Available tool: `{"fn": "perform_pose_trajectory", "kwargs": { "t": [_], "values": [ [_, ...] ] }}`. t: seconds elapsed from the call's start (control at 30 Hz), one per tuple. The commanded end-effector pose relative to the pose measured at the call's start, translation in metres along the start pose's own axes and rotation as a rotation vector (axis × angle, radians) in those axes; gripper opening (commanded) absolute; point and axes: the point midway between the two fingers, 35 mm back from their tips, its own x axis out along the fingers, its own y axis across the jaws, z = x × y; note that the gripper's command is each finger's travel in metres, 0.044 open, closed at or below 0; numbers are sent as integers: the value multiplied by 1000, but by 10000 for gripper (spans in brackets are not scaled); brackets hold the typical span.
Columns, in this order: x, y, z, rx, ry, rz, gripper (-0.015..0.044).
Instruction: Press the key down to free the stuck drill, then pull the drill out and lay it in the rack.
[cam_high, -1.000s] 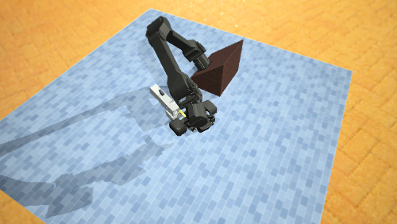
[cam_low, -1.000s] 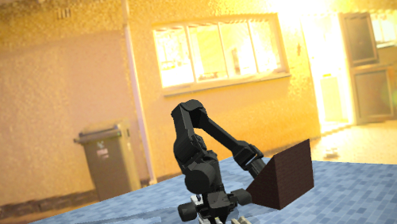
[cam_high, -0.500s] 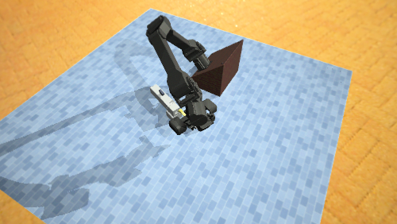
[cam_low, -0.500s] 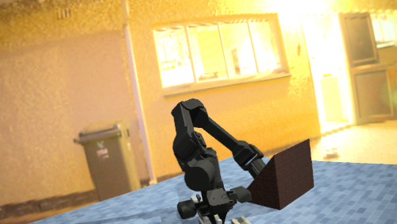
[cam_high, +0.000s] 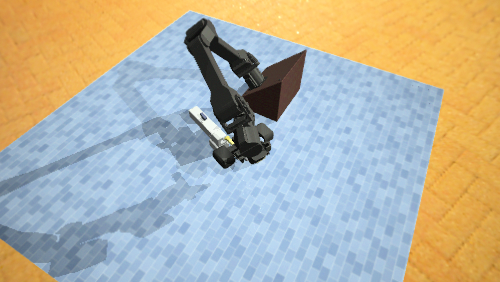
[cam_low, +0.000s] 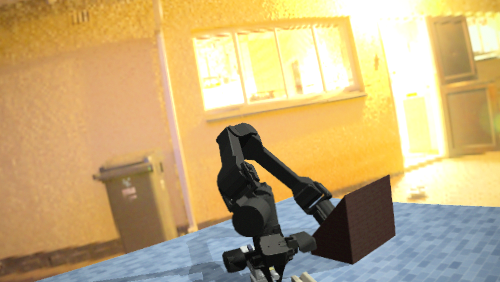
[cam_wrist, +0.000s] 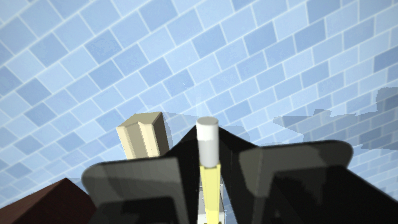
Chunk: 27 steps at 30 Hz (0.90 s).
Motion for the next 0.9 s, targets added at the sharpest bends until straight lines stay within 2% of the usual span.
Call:
{"fn": "perform_pose_trajectory", "kwargs": {
  "t": [0.0,0.87],
  "values": [
    [0,6,1,4,-3,2,0],
    [4,53,9,2,-4,4,0]
  ]
}}
